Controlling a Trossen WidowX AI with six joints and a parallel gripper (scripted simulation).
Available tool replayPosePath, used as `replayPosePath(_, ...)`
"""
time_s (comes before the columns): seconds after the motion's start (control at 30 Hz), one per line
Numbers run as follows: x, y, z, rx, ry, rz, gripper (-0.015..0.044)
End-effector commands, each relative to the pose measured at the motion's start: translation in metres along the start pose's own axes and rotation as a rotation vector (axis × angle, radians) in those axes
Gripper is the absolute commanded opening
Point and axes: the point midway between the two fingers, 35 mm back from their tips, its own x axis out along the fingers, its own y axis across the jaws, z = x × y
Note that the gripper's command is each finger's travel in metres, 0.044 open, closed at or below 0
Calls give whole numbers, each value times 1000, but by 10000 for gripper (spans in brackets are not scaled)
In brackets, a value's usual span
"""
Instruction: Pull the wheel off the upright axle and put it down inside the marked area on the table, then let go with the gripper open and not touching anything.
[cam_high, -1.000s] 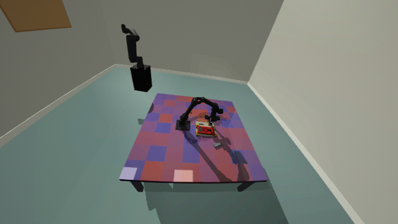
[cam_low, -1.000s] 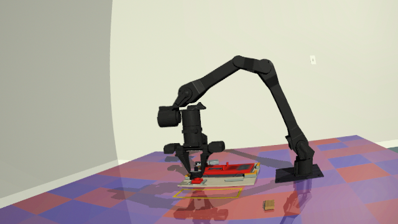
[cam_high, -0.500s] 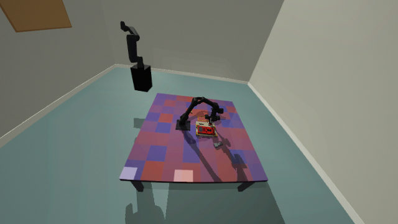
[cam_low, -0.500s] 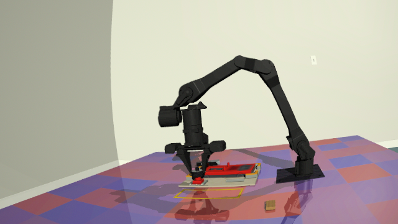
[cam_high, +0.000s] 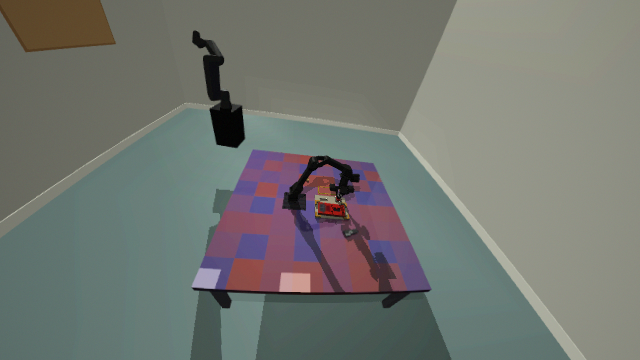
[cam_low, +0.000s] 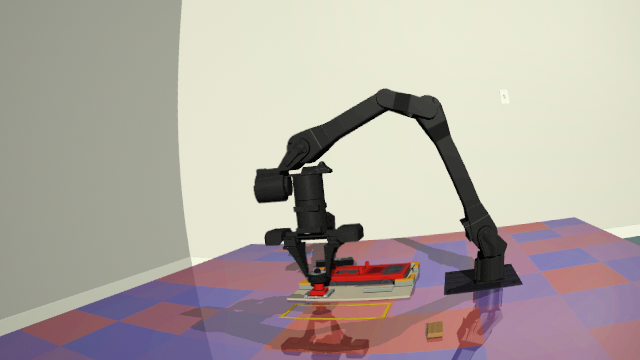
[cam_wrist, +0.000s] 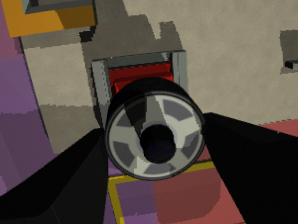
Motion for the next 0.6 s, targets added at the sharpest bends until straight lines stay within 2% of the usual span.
replayPosePath(0.0,-5,2,0,1,0,10,0)
replayPosePath(0.57,-11,2,0,1,-1,10,0)
